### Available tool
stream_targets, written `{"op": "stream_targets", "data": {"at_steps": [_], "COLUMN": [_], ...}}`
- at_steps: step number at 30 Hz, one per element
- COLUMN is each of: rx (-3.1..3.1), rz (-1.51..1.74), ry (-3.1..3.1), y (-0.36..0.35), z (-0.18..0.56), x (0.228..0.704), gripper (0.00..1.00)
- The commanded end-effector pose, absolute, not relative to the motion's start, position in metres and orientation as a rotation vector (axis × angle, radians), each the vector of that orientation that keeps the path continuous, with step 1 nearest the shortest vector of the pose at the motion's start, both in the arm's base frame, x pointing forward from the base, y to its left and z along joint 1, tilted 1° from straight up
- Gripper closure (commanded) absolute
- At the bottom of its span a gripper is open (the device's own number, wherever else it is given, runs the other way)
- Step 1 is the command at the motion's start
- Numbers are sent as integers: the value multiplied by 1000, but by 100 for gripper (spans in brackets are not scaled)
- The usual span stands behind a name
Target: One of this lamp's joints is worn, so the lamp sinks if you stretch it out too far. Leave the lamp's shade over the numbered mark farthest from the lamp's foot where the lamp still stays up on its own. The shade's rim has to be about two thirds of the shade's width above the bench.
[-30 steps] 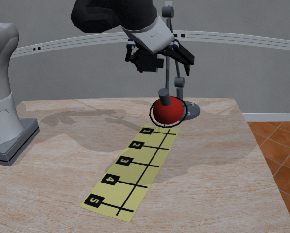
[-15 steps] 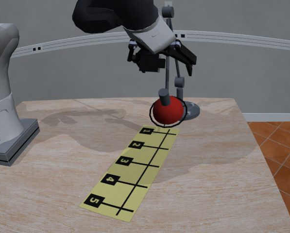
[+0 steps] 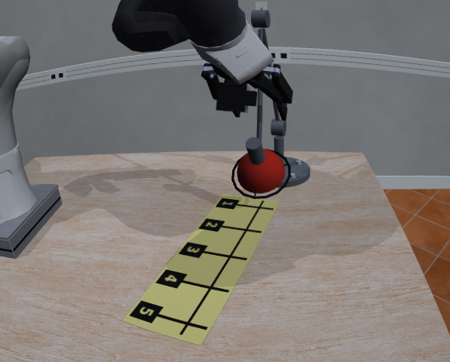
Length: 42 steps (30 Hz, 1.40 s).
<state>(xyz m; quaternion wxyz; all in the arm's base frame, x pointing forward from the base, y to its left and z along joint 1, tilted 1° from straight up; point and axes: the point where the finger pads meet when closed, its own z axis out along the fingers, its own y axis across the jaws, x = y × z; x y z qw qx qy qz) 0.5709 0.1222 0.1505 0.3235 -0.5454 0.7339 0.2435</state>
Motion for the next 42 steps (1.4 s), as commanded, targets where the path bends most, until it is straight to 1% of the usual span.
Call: {"op": "stream_targets", "data": {"at_steps": [1,27,42], "rx": [-1427,-1431,-1420], "rz": [638,638,635], "ry": [1928,1925,1933], "y": [122,122,87], "z": [151,151,147], "x": [572,571,562], "gripper": [90,90,90]}}
